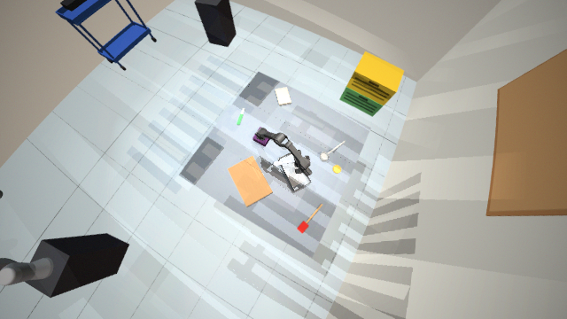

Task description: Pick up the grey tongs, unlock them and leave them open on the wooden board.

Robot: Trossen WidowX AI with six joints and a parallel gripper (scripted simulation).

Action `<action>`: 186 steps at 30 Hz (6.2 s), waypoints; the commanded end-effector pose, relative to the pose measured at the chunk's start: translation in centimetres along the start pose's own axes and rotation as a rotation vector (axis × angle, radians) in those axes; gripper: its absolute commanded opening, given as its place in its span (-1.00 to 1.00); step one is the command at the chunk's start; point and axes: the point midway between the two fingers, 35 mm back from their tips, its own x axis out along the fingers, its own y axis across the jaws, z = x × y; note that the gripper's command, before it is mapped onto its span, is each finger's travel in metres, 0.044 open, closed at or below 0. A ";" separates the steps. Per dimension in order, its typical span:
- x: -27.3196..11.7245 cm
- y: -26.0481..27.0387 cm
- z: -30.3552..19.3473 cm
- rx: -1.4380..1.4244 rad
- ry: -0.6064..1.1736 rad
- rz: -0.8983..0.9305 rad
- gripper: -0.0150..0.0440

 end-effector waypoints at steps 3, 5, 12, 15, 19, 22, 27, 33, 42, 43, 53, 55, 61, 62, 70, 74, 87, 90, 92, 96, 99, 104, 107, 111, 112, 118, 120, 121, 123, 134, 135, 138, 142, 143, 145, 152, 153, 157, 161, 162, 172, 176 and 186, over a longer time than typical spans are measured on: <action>-4.3 2.2 0.1 0.009 -0.053 -0.055 -1.00; -4.3 2.2 0.1 0.009 -0.053 -0.055 -1.00; -4.3 2.1 0.2 -0.013 -0.045 -0.081 -1.00; -4.2 2.1 0.2 -0.048 -0.032 -0.126 -1.00; -4.0 2.0 0.2 -0.099 -0.013 -0.194 -1.00; -4.0 2.0 0.2 -0.135 0.001 -0.244 -1.00; -3.9 1.9 0.3 -0.194 0.025 -0.328 -1.00; -3.9 1.9 0.3 -0.260 0.053 -0.429 -1.00; -3.9 1.9 0.4 -0.285 0.064 -0.471 -1.00; -3.9 1.9 0.4 -0.285 0.064 -0.471 -1.00; -6.1 -0.6 -3.2 -0.118 0.032 -0.459 -1.00; -6.7 -1.1 -4.2 -0.074 0.021 -0.461 -1.00; -8.7 -2.6 -7.5 0.055 -0.008 -0.468 -1.00; -9.1 -2.8 -8.1 0.077 -0.013 -0.469 -1.00; -11.4 -4.1 -12.9 0.251 -0.051 -0.476 -1.00; -12.5 -4.5 -15.4 0.337 -0.070 -0.478 -1.00; -13.9 -4.9 -20.0 0.491 -0.104 -0.479 -1.00; -14.1 -5.1 -21.8 0.550 -0.117 -0.478 -1.00; -14.2 -5.3 -23.1 0.594 -0.126 -0.477 -1.00; -14.3 -5.4 -25.7 0.682 -0.145 -0.474 -1.00; -14.4 -5.4 -27.7 0.748 -0.160 -0.472 -1.00; -14.3 -5.1 -31.0 0.858 -0.184 -0.467 -1.00; -14.3 -4.9 -33.0 0.923 -0.198 -0.464 -1.00; -14.1 -4.4 -35.6 1.011 -0.217 -0.458 -1.00; -14.1 -4.2 -36.3 1.033 -0.222 -0.457 -1.00; -13.6 -3.1 -40.1 1.165 -0.252 -0.448 -1.00; -13.5 -2.9 -41.0 1.193 -0.258 -0.446 -1.00; -13.5 -2.8 -41.1 1.197 -0.259 -0.446 -1.00; -13.5 -2.8 -41.1 1.197 -0.259 -0.446 -1.00; -13.5 -3.4 -41.4 1.208 -0.383 -0.507 -1.00; -13.5 -3.5 -41.5 1.210 -0.408 -0.519 -1.00; -13.6 -3.7 -41.7 1.211 -0.481 -0.555 -1.00; -13.8 -3.9 -41.9 1.207 -0.576 -0.604 -1.00; -13.9 -3.9 -42.0 1.205 -0.599 -0.617 -1.00; -14.0 -4.0 -42.1 1.197 -0.641 -0.644 -1.00; -14.6 -3.8 -42.5 1.166 -0.795 -0.736 -1.00; -14.6 -3.7 -42.6 1.159 -0.816 -0.749 -1.00; -15.0 -3.4 -42.8 1.130 -0.897 -0.803 -1.00; -15.3 -2.9 -42.9 1.094 -0.973 -0.857 -1.00; -15.4 -2.8 -42.9 1.084 -0.991 -0.871 -1.00; -16.0 -0.9 -42.8 0.965 -1.151 -1.002 -1.00; -16.2 0.1 -42.6 0.905 -1.206 -1.054 -1.00; -16.2 1.9 -42.1 0.796 -1.281 -1.134 -1.00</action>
